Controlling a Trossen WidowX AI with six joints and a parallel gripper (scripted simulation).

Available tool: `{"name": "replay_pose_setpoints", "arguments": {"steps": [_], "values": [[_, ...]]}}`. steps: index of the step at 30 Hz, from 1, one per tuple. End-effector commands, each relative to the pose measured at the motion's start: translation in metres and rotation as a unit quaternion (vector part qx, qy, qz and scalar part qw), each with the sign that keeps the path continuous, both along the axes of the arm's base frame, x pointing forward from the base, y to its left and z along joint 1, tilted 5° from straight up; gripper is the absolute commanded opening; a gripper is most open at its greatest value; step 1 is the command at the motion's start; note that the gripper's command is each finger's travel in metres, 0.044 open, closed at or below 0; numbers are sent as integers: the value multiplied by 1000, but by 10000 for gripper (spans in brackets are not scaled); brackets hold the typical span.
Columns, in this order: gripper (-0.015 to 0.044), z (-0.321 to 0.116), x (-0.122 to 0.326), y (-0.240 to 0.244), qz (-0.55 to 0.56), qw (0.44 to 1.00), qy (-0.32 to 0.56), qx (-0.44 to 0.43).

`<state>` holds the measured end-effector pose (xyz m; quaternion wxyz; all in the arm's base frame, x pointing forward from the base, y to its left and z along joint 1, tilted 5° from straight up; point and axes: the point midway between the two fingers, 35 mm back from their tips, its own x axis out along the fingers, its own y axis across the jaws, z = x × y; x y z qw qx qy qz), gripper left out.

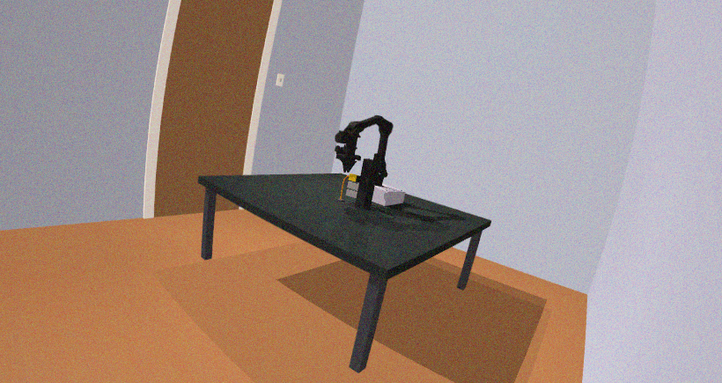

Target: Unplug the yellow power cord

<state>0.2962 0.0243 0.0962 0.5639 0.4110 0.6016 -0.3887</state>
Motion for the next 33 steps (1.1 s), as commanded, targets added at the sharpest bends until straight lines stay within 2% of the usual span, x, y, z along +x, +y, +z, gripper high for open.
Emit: {"name": "replay_pose_setpoints", "arguments": {"steps": [1,33], "values": [[160,-3,-3,-1,-8,1000,11,-12],[160,-2,-16,37,-8,1000,12,-10]]}}
